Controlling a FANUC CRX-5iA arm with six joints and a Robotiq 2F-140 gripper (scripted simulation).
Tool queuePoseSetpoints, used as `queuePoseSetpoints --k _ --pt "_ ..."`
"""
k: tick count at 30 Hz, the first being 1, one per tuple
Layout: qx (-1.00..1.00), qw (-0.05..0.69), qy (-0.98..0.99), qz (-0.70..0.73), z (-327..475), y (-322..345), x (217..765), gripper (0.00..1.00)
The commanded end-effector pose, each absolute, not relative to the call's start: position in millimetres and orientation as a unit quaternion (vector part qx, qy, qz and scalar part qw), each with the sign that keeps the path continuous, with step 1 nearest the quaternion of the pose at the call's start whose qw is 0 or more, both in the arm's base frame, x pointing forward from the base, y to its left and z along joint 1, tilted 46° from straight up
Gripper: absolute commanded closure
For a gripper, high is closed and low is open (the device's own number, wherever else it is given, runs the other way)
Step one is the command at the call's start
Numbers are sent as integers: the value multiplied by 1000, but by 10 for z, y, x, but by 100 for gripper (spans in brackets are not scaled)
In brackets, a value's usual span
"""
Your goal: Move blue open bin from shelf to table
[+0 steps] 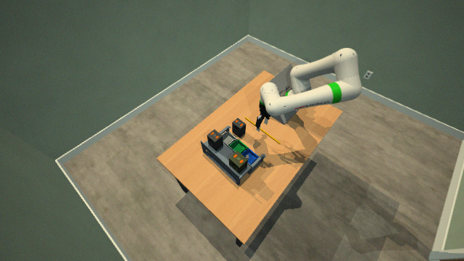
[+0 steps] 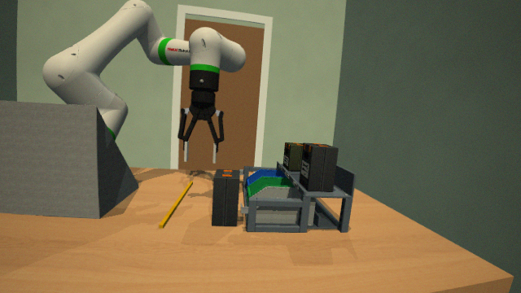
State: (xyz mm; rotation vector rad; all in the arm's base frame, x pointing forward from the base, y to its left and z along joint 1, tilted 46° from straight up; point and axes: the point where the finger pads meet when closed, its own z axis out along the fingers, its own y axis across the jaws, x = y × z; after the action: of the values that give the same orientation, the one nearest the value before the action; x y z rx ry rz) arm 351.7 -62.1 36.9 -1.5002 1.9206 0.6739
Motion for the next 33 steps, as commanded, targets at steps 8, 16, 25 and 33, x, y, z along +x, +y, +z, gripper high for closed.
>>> queuePoseSetpoints --k 8,16,25,33 --pt "-565 302 725 254 474 -592 3866 43" --pt "-565 302 725 254 561 -563 4152 43" --pt "-565 302 725 254 619 -544 4342 43" --pt "-565 302 725 254 706 -516 4628 43"
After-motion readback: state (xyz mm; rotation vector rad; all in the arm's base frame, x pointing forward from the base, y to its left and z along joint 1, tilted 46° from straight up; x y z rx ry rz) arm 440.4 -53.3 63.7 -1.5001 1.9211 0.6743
